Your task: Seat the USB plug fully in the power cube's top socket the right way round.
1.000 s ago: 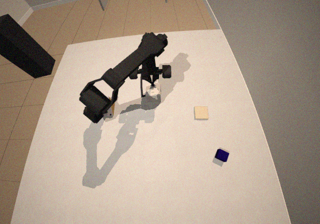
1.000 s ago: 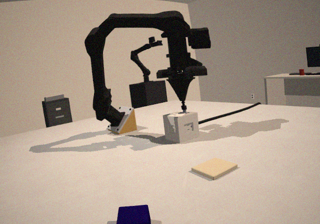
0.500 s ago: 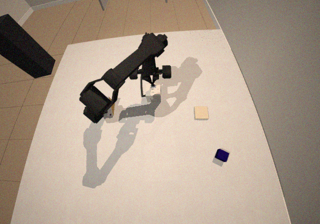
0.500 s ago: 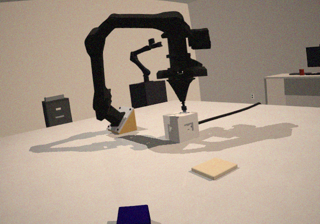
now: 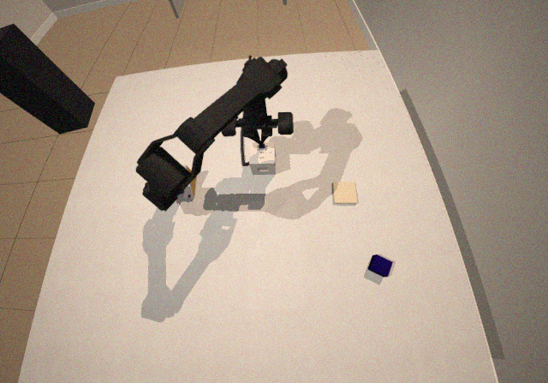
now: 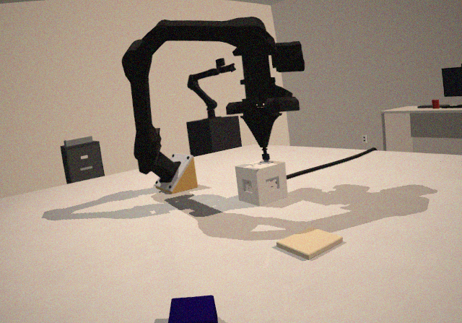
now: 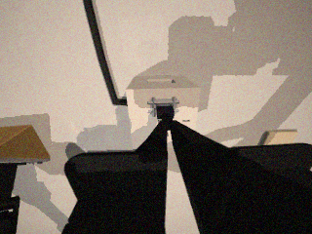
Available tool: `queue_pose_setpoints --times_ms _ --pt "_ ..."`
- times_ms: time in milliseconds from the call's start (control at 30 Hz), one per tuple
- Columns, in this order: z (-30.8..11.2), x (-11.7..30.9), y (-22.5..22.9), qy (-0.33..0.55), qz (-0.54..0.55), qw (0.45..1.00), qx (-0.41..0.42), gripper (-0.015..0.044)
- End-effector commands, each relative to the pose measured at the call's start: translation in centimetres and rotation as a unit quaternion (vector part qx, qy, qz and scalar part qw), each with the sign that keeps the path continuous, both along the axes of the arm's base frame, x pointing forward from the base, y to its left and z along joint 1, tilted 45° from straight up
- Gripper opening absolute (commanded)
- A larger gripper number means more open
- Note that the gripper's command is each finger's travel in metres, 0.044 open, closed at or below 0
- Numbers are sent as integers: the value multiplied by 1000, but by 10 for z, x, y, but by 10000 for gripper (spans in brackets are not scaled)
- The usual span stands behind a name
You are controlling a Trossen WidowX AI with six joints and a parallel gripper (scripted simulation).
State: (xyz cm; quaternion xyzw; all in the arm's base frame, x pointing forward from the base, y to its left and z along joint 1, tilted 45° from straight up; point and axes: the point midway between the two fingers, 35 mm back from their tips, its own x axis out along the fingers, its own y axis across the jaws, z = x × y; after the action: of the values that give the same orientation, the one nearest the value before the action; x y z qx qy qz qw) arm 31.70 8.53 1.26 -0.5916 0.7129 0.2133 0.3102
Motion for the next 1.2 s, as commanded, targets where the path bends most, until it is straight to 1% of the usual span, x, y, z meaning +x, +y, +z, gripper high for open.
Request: queue_pose_setpoints --times_ms 0,1167 --pt "-1 -1 -1 1 2 1000 -2 0" --pt "-4 -1 -4 1 2 1000 -2 0"
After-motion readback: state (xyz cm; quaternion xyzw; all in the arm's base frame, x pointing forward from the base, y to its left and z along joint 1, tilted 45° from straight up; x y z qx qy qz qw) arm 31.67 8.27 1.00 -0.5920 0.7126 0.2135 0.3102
